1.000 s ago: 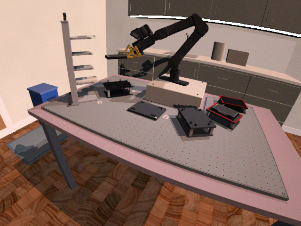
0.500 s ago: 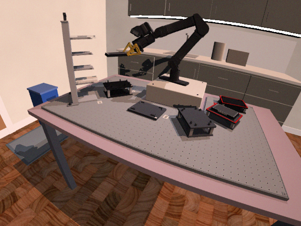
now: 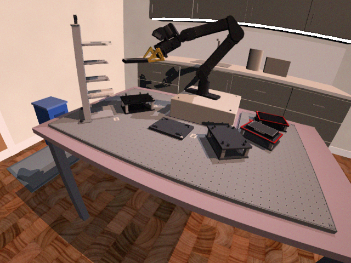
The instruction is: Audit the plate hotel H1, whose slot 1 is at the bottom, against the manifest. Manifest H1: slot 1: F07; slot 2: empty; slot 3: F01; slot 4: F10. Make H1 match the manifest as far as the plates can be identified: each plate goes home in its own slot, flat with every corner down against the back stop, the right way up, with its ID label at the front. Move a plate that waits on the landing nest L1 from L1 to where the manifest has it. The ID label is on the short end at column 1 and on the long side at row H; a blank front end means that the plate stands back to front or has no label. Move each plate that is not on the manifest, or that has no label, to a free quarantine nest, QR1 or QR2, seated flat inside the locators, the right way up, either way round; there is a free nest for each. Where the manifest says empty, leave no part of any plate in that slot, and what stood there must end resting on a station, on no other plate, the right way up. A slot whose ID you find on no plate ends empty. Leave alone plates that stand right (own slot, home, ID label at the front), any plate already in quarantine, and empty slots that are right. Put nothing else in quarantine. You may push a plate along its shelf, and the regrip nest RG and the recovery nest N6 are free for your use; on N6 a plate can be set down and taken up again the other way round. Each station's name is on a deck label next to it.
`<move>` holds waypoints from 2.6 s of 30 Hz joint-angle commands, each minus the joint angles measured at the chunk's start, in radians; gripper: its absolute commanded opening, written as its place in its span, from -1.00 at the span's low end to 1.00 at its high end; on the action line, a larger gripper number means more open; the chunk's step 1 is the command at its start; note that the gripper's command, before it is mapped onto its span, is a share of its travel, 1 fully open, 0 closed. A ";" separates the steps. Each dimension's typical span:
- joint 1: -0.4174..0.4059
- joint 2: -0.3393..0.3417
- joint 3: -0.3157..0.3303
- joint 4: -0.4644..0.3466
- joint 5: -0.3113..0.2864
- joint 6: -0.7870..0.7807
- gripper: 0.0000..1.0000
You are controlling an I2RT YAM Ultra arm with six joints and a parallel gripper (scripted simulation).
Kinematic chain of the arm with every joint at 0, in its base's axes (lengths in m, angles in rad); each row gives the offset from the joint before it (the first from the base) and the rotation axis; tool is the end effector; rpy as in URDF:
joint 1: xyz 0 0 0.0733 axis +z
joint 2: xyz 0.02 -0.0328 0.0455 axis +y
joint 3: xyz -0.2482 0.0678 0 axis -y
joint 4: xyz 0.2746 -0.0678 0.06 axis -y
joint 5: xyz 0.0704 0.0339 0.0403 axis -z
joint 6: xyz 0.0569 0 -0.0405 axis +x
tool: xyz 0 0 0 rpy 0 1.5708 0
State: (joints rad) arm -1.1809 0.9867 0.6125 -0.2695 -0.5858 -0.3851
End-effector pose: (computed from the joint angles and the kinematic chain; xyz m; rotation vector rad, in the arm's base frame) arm 0.1270 -0.2233 0.2105 0.5179 2.0431 -0.2894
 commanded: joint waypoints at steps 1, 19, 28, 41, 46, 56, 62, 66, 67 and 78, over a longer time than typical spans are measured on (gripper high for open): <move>-0.001 -0.005 0.019 -0.021 -0.008 -0.003 0.72; -0.002 -0.011 0.081 -0.089 -0.009 -0.003 0.72; -0.002 -0.011 0.091 -0.100 -0.009 -0.003 0.72; -0.002 -0.011 0.087 -0.096 -0.009 -0.004 0.72; -0.002 -0.011 0.087 -0.096 -0.009 -0.004 0.72; -0.002 -0.011 0.086 -0.095 -0.009 -0.004 0.72; 0.015 0.006 0.092 -0.077 0.005 0.009 0.72; 0.022 0.012 0.096 -0.071 0.010 0.014 0.72; 0.025 0.016 0.097 -0.068 0.013 0.016 0.72; 0.060 0.053 0.118 -0.038 0.041 0.040 0.72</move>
State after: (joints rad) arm -1.1259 1.0397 0.7170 -0.3283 -0.5484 -0.3561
